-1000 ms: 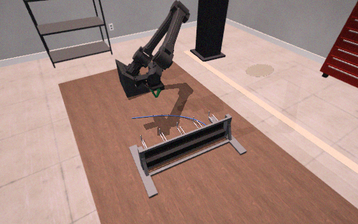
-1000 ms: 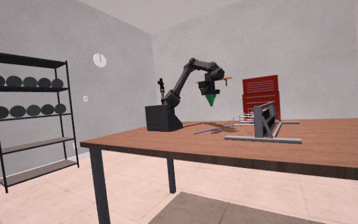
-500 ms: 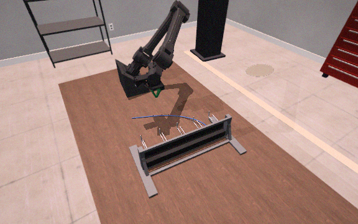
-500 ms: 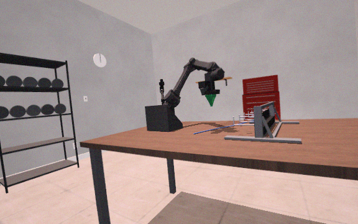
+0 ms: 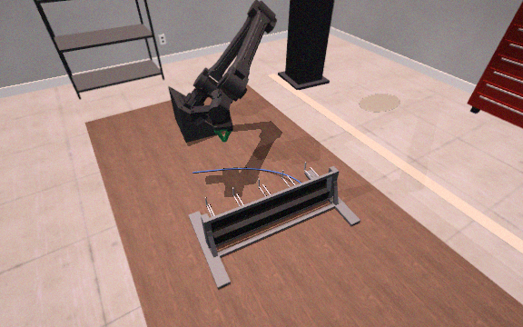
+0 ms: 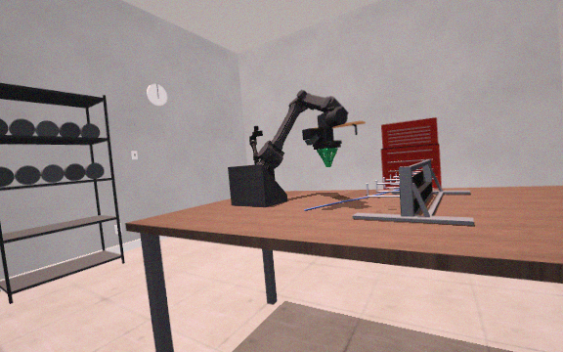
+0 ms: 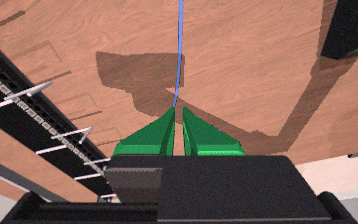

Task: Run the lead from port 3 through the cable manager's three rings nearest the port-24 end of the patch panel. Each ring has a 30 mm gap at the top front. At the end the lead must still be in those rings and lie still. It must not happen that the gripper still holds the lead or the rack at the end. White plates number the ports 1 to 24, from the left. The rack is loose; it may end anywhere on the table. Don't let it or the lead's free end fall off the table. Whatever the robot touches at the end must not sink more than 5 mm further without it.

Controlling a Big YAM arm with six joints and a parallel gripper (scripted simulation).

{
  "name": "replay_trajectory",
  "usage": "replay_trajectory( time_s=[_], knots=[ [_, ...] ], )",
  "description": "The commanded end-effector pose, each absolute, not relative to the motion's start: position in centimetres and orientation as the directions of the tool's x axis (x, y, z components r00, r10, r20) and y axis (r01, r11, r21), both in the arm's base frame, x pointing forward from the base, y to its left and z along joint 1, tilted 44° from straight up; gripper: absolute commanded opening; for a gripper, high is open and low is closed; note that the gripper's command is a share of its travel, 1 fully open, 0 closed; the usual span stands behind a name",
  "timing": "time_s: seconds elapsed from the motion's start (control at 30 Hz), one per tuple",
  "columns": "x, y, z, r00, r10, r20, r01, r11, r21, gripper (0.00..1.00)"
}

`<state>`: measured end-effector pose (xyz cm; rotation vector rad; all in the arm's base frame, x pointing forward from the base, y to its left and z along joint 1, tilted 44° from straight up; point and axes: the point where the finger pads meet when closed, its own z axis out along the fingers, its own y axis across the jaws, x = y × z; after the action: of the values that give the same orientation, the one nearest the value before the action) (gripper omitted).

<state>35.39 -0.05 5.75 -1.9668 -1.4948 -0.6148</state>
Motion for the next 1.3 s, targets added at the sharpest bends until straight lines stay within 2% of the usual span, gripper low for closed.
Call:
replay_trajectory(
  time_s=[0.0,1.27],
  knots=[
    [36.35,-0.06,6.61,0.302,0.695,0.653,0.953,-0.239,-0.186,0.32],
    [35.87,0.15,5.98,0.309,0.691,0.653,0.951,-0.240,-0.196,0.32]
  ],
)
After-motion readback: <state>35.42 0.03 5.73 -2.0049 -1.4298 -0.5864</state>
